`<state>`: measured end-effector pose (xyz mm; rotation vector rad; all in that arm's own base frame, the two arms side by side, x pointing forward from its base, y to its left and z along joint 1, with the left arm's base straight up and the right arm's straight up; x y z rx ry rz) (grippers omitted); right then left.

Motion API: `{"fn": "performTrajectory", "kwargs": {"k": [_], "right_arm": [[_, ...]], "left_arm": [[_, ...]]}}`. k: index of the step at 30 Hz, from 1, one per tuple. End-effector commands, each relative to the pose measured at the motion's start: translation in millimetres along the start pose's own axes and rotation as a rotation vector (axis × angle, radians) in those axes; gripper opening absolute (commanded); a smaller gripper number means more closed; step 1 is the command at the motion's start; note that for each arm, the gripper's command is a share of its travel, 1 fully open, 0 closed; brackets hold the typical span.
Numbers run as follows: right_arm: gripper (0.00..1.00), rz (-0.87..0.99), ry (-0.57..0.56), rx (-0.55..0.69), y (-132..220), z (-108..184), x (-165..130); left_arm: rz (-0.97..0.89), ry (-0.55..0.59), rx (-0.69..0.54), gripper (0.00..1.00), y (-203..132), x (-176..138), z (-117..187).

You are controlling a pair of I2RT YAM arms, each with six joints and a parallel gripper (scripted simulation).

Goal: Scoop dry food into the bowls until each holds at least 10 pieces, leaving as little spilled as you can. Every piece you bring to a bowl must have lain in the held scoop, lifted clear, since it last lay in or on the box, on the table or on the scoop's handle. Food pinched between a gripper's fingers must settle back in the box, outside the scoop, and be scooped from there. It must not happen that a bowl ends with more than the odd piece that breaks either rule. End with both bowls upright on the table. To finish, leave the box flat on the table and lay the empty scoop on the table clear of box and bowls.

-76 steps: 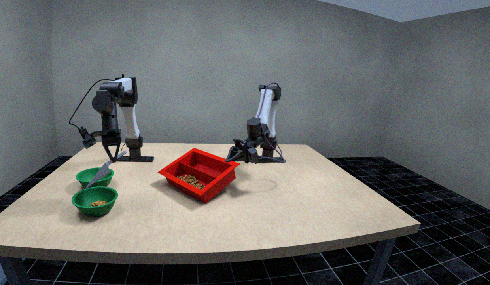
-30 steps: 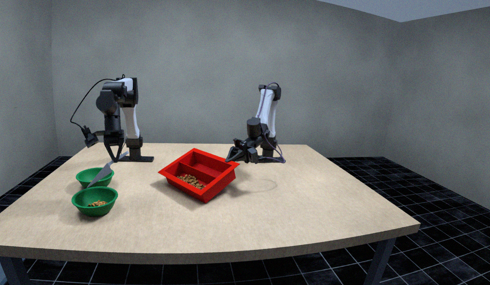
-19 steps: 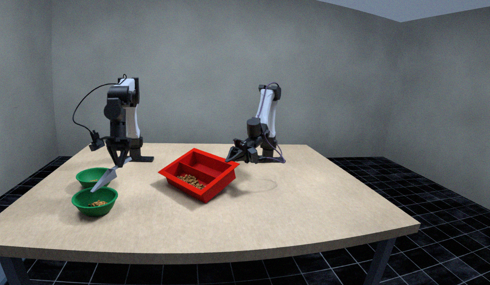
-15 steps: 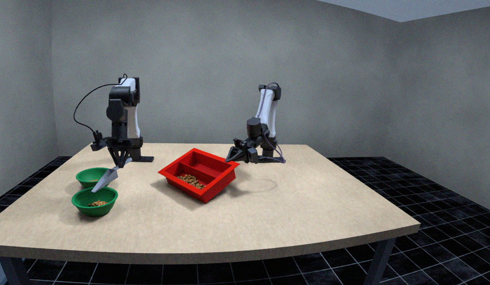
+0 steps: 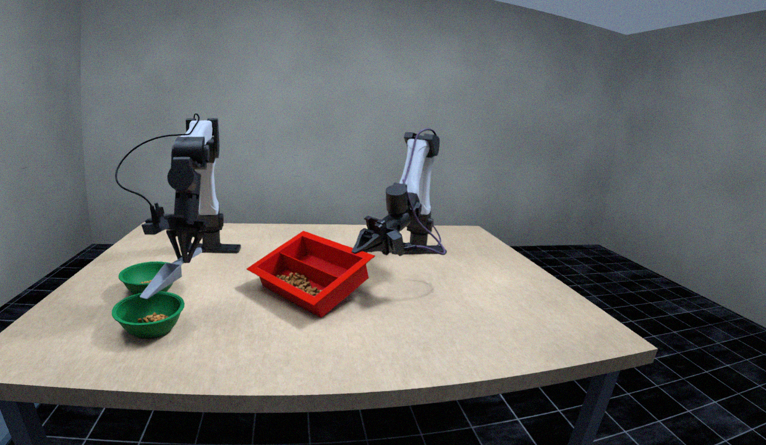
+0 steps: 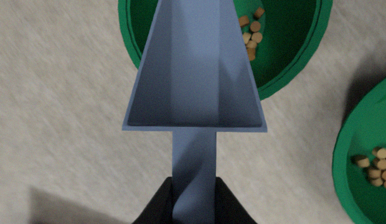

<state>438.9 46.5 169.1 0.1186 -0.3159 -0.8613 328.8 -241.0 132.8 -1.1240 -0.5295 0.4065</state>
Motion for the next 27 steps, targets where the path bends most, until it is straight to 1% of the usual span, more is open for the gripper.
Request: {"fn": "performTrajectory", "kwargs": {"k": [1,10,18,20,27], "right_arm": [[0.0,0.105,-0.102,0.073,4,18,7],[0.0,0.37,-0.222,0.057,-24,5,4],[0.0,0.37,-0.219,0.059,-25,4,4],[0.0,0.368,-0.239,0.09,-15,14,8],[0.0,0.368,-0.239,0.092,-14,14,7]], "left_arm": [[-0.059,-0.011,-0.12,0.0,-42,7,3],[-0.059,-0.011,-0.12,0.0,-42,7,3],[-0.059,-0.011,-0.12,0.0,-42,7,3],[-0.059,-0.011,-0.12,0.0,-42,7,3],[-0.059,-0.011,-0.12,0.0,-42,7,3]]}}
Point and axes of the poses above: on each arm, the point where the finger pads meet when closed, its own z axis back along the fingers, its own y axis across the jaws, x = y × z, the point moved 4 cm from there along z, back along the fingers, and after that the axes turned 12 degrees about -z, right-handed, at the moved point
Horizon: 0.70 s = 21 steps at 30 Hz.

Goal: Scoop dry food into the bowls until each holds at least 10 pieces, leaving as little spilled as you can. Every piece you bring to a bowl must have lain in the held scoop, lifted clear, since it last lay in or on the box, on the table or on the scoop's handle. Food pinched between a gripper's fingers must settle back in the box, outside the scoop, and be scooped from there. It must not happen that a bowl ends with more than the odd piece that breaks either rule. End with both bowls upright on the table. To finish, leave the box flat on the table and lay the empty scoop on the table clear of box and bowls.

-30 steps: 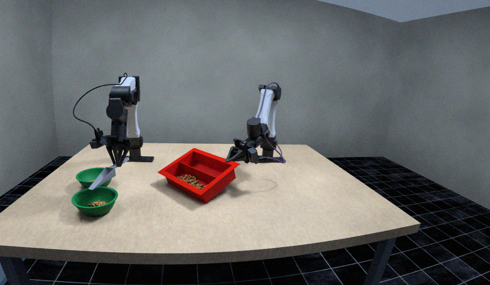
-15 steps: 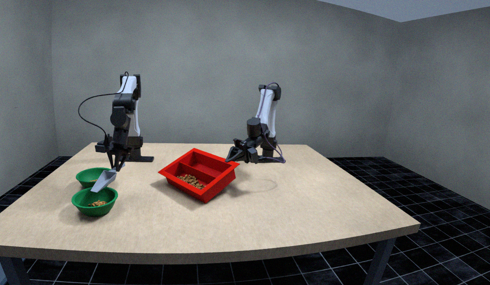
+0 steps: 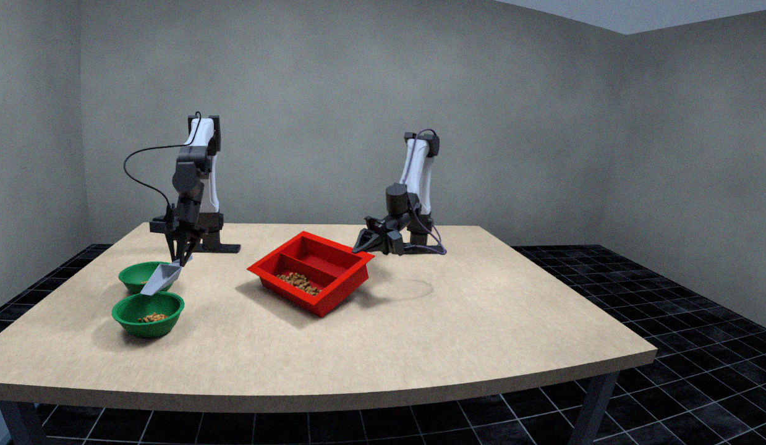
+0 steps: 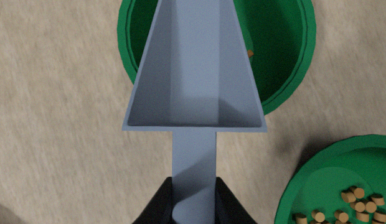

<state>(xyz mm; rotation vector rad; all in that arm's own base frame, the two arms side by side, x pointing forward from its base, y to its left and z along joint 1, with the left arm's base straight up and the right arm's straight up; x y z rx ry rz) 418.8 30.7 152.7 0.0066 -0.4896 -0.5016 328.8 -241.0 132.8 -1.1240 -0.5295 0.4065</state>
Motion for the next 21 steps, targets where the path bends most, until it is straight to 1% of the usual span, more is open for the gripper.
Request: {"fn": "performTrajectory", "kwargs": {"k": [1,3,4,6,7,8,9,19,21], "right_arm": [[0.0,-0.001,-0.062,0.039,10,12,16],[0.0,-0.001,-0.062,0.039,10,12,16],[0.0,-0.002,-0.039,0.02,10,0,12],[0.0,-0.002,-0.039,0.02,10,0,12],[0.0,-0.01,-0.072,0.042,9,17,18],[0.0,-0.012,-0.079,0.047,10,20,19],[0.0,0.002,-0.069,0.014,6,11,6],[0.0,0.079,-0.258,-0.103,11,-1,-10],[0.0,0.081,-0.276,-0.114,10,-2,-10]], "left_arm": [[-0.059,-0.011,-0.12,0.0,-42,7,3],[-0.059,-0.011,-0.12,0.0,-42,7,3],[-0.059,-0.011,-0.12,0.0,-42,7,3],[-0.059,-0.011,-0.12,0.0,-42,7,3],[-0.059,-0.011,-0.12,0.0,-42,7,3],[-0.059,-0.011,-0.12,0.0,-42,7,3],[-0.059,-0.011,-0.12,0.0,-42,7,3],[-0.059,-0.011,-0.12,0.0,-42,7,3],[-0.059,-0.011,-0.12,0.0,-42,7,3]]}}
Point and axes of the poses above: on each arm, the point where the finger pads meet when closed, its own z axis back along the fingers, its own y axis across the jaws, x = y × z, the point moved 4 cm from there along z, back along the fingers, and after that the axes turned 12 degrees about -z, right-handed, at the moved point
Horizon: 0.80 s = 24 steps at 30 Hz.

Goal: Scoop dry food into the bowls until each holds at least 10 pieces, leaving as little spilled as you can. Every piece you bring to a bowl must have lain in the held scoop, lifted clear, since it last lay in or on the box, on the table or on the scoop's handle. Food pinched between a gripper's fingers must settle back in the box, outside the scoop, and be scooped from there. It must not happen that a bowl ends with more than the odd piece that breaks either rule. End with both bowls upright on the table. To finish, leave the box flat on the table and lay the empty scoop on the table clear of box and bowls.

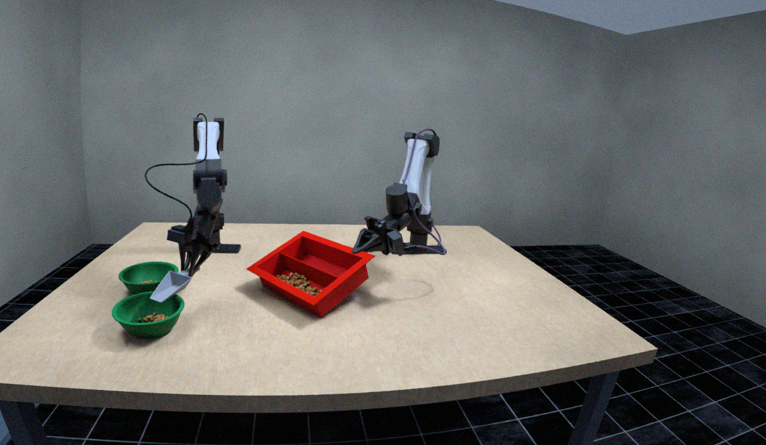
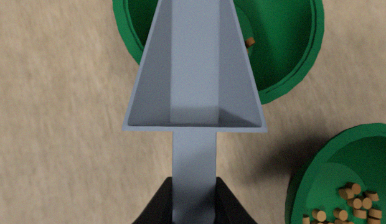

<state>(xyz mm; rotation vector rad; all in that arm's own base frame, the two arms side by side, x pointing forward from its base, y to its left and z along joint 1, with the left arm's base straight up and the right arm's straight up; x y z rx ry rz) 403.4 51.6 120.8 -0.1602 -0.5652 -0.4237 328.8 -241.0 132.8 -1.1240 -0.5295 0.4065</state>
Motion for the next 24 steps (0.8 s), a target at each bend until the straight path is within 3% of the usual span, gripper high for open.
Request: {"fn": "performTrajectory", "kwargs": {"k": [1,5,21,24], "right_arm": [[0.0,-0.038,-0.163,-0.008,-2,14,28],[0.0,-0.058,-0.181,-0.001,-3,18,38],[0.0,-0.048,-0.175,0.001,-2,18,33],[0.0,-0.048,-0.175,0.001,-2,18,33]], "left_arm": [[-0.059,-0.011,-0.12,0.0,-42,7,3],[-0.059,-0.011,-0.12,0.0,-42,7,3],[-0.07,0.018,-0.125,0.0,-43,4,2],[-0.047,0.03,-0.081,0.0,-21,3,-7]]}}
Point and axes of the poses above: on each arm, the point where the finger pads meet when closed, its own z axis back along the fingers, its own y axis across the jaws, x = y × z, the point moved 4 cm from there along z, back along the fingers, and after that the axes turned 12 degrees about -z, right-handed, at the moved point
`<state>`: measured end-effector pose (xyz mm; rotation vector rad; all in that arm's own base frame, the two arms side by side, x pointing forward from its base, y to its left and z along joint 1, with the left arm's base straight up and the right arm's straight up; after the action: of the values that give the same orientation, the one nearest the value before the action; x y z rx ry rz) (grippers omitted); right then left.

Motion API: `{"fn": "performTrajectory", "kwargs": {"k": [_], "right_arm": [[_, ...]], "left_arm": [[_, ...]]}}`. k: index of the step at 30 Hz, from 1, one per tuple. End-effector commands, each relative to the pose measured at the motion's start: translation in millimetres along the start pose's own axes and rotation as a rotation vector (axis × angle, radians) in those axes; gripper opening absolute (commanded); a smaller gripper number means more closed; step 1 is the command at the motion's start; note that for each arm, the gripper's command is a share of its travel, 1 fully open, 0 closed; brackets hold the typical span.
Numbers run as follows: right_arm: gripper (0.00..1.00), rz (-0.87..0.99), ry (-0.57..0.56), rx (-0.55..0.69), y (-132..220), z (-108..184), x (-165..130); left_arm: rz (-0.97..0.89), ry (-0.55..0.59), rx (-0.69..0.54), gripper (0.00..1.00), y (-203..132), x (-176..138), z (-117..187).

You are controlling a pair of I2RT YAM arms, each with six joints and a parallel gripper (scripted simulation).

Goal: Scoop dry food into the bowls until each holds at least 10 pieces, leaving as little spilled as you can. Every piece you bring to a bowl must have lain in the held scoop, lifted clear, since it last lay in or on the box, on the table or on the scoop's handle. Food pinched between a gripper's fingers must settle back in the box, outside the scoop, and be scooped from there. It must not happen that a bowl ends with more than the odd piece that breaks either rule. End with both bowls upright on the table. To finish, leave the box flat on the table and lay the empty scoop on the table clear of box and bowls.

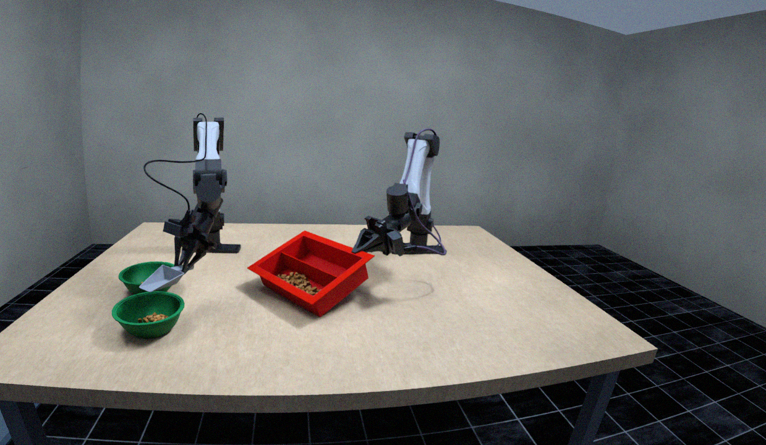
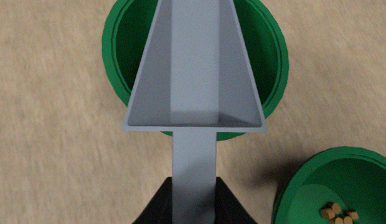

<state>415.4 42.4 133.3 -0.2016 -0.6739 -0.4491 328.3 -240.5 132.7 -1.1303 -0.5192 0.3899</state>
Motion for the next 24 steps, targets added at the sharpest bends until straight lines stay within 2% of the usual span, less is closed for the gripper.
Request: {"fn": "performTrajectory", "kwargs": {"k": [1,3,4,5,7,12,13,18,24], "right_arm": [[0.0,-0.024,-0.061,0.026,2,14,16],[0.0,-0.024,-0.061,0.026,2,14,16],[0.0,-0.024,-0.061,0.026,2,14,16],[0.0,-0.024,-0.061,0.026,2,14,16],[0.0,-0.024,-0.061,0.026,2,14,16],[0.0,-0.024,-0.061,0.026,2,14,16],[0.0,-0.024,-0.062,0.026,2,14,16],[0.0,-0.025,-0.062,0.026,2,14,16],[0.0,-0.025,-0.062,0.026,2,14,16]], "left_arm": [[-0.045,0.004,-0.085,0.0,-24,6,-5],[-0.039,0.003,-0.079,0.0,-18,6,-6],[-0.02,0.016,-0.038,0.0,2,-3,0],[-0.032,0.012,-0.064,0.0,-8,-1,0],[-0.02,0.015,-0.045,0.0,3,-3,-1],[-0.016,0.009,-0.056,0.0,2,-1,-1],[-0.04,0.005,-0.097,0.0,-14,-2,2],[-0.012,0.003,-0.062,0.0,7,-3,2],[-0.016,-0.003,-0.082,0.0,6,-3,4]]}}
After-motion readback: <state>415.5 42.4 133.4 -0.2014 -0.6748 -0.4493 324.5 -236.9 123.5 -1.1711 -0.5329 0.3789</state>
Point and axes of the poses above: on each arm, the point where the finger pads meet when closed, its own z axis back along the fingers, its own y axis across the jaws, x = y × z, the point moved 4 cm from there along z, back along the fingers, and after that the axes turned 12 degrees about -z, right-handed, at the moved point
